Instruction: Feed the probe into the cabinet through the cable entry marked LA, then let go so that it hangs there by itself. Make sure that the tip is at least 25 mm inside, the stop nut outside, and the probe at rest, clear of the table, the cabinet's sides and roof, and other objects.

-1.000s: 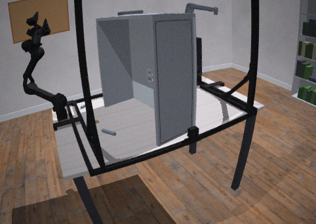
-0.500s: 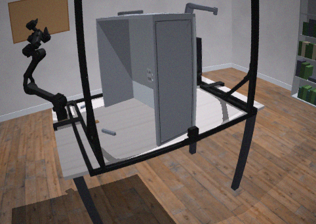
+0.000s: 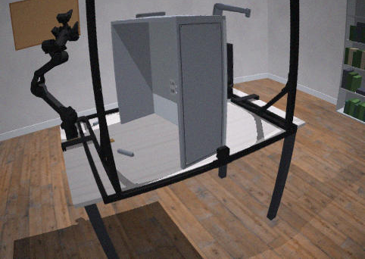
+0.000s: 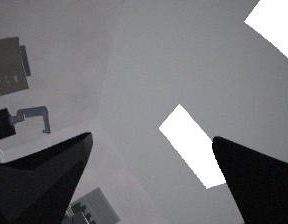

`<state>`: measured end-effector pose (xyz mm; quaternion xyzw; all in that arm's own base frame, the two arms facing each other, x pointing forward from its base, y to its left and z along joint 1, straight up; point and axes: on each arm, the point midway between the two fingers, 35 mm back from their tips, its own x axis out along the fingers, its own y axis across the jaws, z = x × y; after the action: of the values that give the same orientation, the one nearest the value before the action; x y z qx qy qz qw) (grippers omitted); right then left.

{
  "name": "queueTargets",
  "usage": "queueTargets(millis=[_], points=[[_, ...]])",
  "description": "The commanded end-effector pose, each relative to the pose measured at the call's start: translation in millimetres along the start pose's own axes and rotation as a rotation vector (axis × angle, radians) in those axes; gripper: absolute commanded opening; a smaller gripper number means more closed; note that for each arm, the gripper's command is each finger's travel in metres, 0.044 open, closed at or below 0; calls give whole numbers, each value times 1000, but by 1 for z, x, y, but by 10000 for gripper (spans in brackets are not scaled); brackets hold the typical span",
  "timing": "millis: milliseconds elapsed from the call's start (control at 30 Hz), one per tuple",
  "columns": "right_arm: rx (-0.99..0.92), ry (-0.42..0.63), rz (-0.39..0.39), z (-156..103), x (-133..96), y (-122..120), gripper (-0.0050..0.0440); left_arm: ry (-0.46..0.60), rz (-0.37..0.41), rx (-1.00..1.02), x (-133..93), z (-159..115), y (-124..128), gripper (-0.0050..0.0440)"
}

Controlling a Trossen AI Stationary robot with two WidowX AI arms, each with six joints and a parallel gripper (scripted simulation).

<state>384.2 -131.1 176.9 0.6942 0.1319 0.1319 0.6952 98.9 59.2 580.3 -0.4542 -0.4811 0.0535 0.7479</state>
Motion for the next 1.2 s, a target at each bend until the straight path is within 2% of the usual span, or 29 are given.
queueTargets(millis=[0, 33, 233, 467, 567, 600, 767, 933, 1033, 1100, 1167], points=[[1, -3, 0, 1, 0, 0, 0, 94, -23, 95, -4, -55, -6, 440], [1, -3, 0, 1, 0, 0, 0, 139, -32, 140, -8, -81, -7, 440], [1, -3, 0, 1, 0, 0, 0, 291, -69, 292, -29, -168, -5, 440], [1, -3, 0, 1, 0, 0, 0, 480, -115, 456, -74, -270, 10, 440], [1, -3, 0, 1, 0, 0, 0, 494, -118, 468, -78, -277, 12, 440], [1, -3, 0, 1, 0, 0, 0, 535, -129, 503, -90, -297, 17, 440], [1, -3, 0, 1, 0, 0, 0, 605, -123, 621, -118, -361, 51, 440], [1, -3, 0, 1, 0, 0, 0, 691, -117, 744, -154, -420, 98, 440], [1, -3, 0, 1, 0, 0, 0, 743, -111, 818, -179, -451, 132, 440], [1, -3, 0, 1, 0, 0, 0, 743, -111, 818, -179, -451, 132, 440], [1, -3, 0, 1, 0, 0, 0, 785, -105, 877, -199, -472, 161, 440]])
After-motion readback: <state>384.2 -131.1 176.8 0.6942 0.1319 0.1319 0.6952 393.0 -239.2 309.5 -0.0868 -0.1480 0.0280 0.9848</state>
